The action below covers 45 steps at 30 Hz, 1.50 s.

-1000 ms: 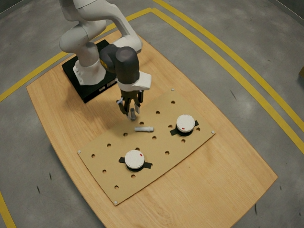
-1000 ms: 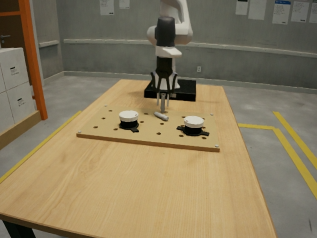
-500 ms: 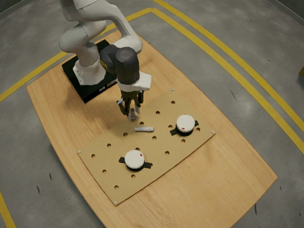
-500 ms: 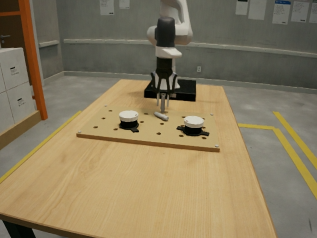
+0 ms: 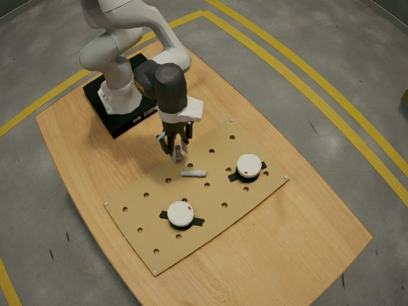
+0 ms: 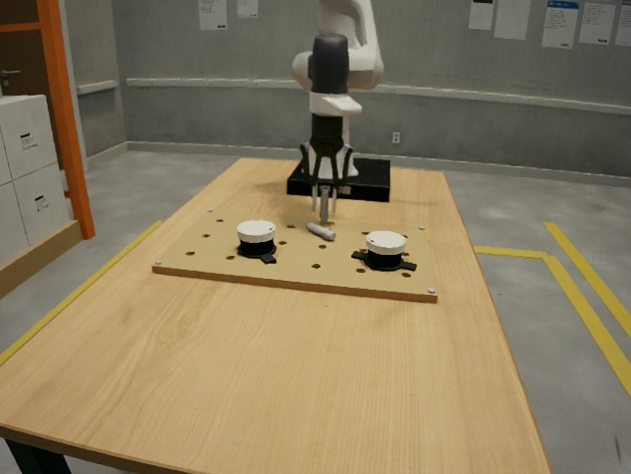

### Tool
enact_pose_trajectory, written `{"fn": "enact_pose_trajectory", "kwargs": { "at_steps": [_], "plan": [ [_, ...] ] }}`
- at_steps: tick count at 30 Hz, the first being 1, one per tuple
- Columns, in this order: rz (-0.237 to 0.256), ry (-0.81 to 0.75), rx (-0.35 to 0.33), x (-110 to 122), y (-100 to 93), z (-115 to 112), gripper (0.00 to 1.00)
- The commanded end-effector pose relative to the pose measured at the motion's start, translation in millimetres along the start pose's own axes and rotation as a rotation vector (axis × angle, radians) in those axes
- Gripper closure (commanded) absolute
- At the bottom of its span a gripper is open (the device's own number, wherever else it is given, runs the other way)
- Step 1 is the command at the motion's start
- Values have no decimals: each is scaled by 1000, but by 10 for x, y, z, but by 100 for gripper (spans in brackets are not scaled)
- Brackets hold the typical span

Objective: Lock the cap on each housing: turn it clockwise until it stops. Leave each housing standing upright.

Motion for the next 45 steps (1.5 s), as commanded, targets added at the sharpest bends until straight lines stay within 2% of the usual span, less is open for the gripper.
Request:
{"fn": "enact_pose_trajectory", "kwargs": {
  "at_steps": [1, 20, 21, 45],
  "plan": [
    [1, 10, -2, 4, 12, -12, 64],
    [1, 10, -2, 4, 12, -12, 64],
    [1, 10, -2, 4, 12, -12, 90],
    [1, 10, -2, 4, 12, -12, 90]
  ]
}}
Point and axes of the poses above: the point where the finger pads meet when closed, its own y axis out along the fingers, its own x axis across the jaws, z = x × y, the point moved 2 cm from there along -y, back along the fingers, and after that the axes turned 9 degrees about y, right-handed, at the moved point
